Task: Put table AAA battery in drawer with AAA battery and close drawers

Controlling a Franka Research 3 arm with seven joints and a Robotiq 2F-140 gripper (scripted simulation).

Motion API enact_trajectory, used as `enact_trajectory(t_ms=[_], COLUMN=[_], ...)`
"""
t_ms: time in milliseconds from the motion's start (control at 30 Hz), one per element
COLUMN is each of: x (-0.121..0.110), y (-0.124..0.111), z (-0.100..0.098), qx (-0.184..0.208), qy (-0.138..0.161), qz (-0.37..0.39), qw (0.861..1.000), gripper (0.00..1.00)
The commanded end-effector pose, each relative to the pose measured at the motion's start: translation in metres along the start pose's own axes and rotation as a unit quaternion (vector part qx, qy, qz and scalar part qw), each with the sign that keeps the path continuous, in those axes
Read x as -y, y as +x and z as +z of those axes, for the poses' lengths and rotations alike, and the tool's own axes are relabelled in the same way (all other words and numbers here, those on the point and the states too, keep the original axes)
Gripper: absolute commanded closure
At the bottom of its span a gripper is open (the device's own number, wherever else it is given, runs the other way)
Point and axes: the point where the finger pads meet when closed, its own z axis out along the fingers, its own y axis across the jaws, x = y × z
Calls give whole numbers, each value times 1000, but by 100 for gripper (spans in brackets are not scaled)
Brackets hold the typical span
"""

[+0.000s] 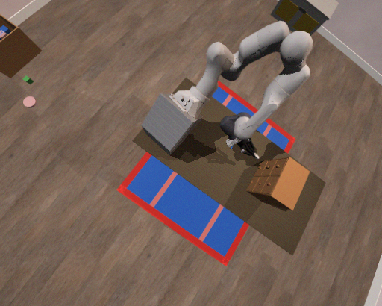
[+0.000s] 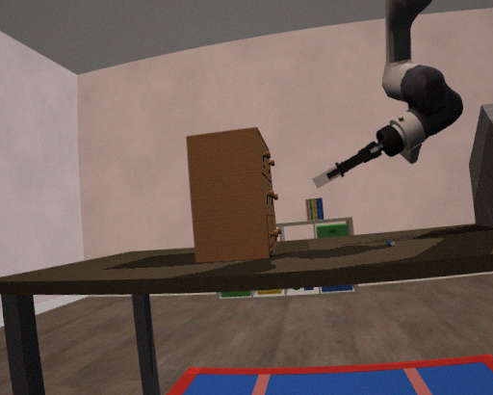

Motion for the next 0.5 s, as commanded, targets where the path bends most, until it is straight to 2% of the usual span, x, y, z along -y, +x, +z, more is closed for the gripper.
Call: enact_trajectory(t_ms=[0, 233, 467], x=[1, 1, 2], y=[10, 3, -6], z=[-6, -24, -49], qx=[-32, -116, -228], qy=[2, 0, -3], qz=[24, 25, 24], qw=[999, 993, 973], gripper=[100, 100, 100])
